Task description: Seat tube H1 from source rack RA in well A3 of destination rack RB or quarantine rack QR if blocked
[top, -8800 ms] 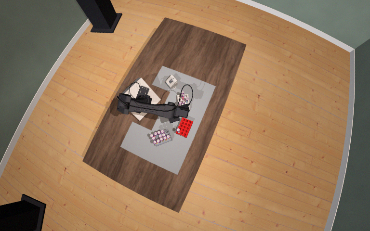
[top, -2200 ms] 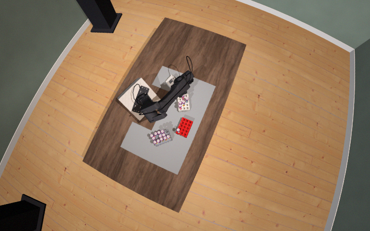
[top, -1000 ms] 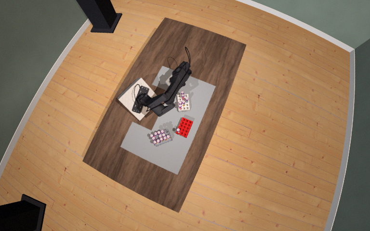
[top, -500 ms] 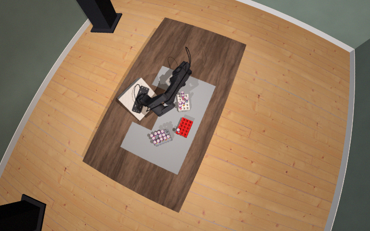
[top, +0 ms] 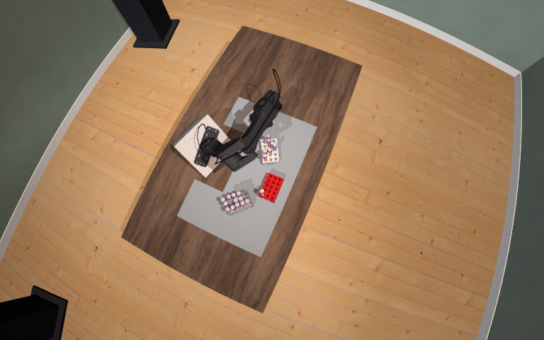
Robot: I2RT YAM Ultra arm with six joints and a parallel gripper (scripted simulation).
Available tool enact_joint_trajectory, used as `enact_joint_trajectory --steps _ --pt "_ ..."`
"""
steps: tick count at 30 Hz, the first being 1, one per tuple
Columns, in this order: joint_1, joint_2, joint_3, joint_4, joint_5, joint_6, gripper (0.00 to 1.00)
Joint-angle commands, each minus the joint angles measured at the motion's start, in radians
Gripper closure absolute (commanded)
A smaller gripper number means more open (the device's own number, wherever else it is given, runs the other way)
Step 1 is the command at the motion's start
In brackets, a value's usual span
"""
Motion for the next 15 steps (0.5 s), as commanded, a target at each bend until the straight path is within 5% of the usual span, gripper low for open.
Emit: enact_joint_trajectory --steps 1,7,15 --pt "0.023 -0.026 0.033 0.001 0.004 0.011 1.0" --pt "0.023 -0.026 0.033 0.001 0.004 0.011 1.0" --pt "0.104 0.097 0.048 0.024 -0.015 0.111 1.0"
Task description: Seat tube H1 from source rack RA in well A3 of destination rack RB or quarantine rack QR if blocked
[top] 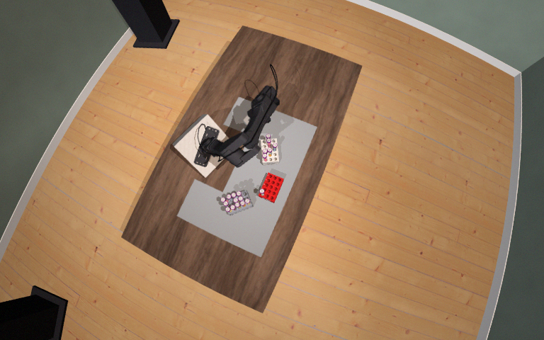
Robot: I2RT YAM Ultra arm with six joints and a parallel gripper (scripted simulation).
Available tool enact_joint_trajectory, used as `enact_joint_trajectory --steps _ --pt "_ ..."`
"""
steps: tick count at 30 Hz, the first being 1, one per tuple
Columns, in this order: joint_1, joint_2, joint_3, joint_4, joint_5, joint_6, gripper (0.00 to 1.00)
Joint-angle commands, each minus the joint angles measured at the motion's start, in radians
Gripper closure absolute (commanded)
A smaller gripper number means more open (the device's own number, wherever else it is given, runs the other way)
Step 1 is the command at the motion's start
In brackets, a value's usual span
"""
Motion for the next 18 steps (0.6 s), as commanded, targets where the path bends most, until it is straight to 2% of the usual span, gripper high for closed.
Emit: enact_joint_trajectory --steps 1,9,18 --pt "0.044 0.032 0.038 0.021 -0.01 0.054 1.0" --pt "0.107 0.118 0.067 0.031 -0.021 0.132 1.0" --pt "0.106 0.088 0.071 0.018 -0.005 0.134 1.0"
